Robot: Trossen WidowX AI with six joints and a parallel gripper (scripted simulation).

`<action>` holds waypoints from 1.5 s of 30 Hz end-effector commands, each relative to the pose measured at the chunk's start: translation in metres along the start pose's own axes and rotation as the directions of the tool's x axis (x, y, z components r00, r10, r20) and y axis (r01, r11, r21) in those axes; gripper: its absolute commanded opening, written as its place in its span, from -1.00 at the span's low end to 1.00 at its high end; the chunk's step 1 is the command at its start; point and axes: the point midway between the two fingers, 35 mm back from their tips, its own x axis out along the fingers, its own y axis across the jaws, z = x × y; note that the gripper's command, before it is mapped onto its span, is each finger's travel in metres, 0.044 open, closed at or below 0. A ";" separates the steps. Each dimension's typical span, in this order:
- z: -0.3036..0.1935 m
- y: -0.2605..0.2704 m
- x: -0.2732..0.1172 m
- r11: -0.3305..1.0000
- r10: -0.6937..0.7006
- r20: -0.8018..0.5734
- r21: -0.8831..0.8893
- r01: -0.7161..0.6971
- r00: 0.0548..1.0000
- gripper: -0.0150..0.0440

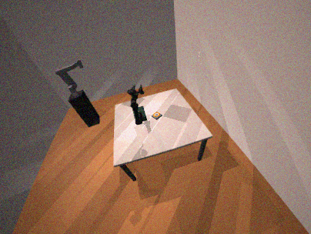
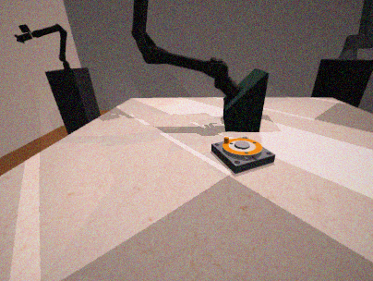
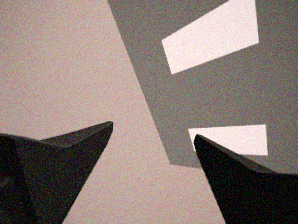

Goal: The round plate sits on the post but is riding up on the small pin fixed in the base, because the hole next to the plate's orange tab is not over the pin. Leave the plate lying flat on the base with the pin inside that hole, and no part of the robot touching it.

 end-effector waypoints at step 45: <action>0.042 0.521 -0.325 0.201 0.787 -0.194 0.978 -0.053 -0.586 -0.49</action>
